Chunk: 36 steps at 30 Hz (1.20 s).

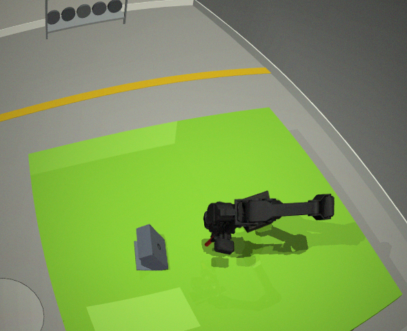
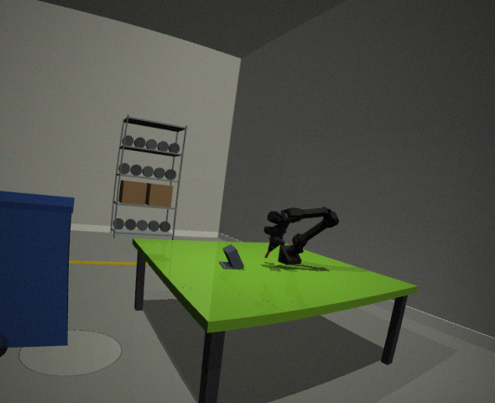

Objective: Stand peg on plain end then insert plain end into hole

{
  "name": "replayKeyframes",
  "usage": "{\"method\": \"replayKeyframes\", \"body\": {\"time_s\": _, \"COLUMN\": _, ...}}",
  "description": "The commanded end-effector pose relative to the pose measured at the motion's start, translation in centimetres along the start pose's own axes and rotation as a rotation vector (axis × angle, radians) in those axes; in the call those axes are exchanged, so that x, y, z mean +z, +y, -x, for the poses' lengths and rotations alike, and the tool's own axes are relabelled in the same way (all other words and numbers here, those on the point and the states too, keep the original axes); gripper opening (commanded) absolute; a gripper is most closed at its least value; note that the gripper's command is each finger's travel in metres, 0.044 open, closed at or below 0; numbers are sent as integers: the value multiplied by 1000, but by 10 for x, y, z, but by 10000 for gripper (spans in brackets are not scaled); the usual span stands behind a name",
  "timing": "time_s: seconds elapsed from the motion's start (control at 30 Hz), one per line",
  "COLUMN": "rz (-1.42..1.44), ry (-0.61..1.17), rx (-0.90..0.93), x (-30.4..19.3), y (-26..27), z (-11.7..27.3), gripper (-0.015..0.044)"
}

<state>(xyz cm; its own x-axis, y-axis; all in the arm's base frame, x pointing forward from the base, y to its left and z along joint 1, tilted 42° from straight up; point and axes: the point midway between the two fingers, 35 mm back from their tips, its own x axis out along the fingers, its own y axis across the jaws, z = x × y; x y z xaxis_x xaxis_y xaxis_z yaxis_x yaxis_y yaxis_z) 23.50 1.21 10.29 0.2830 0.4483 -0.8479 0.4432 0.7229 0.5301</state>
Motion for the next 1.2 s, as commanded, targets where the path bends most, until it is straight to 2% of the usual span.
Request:
{"method": "replayKeyframes", "body": {"time_s": 0.0, "rz": -5, "ry": -36, "rx": -3, "x": 2, "y": -1, "z": -1, "gripper": 0}}
{"method": "replayKeyframes", "body": {"time_s": 1.17, "rz": -74, "ry": -296, "rx": 31, "x": 26, "y": -5, "z": -11, "gripper": 0}}
